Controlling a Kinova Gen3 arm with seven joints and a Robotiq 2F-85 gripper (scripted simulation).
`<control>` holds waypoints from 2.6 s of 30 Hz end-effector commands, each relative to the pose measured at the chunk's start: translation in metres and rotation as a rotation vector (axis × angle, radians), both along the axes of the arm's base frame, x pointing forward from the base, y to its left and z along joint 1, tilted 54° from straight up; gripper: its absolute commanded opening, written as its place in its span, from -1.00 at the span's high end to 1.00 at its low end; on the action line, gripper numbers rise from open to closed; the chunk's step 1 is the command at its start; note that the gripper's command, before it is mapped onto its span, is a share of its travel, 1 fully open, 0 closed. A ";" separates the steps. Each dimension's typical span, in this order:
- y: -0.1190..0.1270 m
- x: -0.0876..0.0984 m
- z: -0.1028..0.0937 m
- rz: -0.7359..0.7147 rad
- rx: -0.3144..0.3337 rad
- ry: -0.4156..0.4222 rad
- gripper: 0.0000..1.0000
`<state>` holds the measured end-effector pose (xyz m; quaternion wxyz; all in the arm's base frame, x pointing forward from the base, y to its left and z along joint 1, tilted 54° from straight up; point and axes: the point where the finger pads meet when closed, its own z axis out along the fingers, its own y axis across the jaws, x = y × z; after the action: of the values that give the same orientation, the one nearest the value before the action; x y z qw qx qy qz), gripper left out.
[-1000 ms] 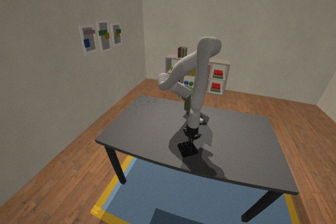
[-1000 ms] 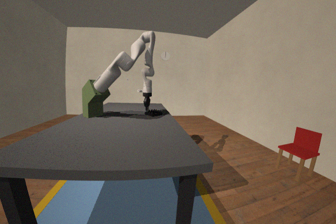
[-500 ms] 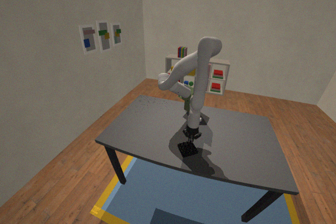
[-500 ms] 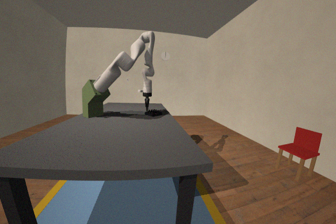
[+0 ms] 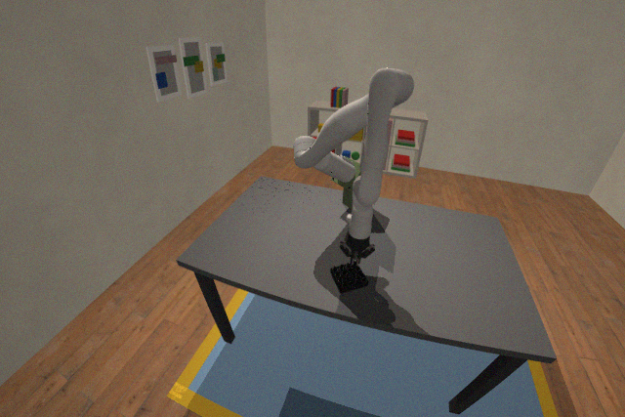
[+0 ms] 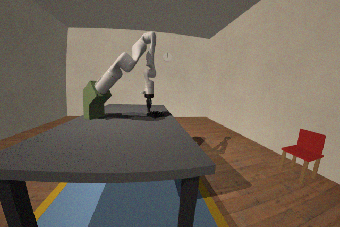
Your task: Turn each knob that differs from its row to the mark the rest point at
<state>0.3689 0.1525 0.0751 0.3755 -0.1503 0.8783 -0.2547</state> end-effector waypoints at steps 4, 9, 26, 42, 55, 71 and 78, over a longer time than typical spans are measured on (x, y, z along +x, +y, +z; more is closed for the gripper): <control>0.000 0.000 0.000 0.049 -0.060 0.026 0.83; 0.000 0.000 0.000 0.094 -0.116 0.052 0.83; 0.000 0.000 0.000 0.201 -0.250 0.113 0.83; 0.000 0.000 0.000 0.262 -0.327 0.147 0.83; 0.000 0.000 0.000 0.284 -0.355 0.160 0.83; 0.000 0.000 0.000 0.290 -0.362 0.164 0.83; 0.000 0.000 0.000 0.290 -0.362 0.164 0.83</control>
<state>0.3689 0.1525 0.0751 0.3026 -0.3596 0.8150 -0.3388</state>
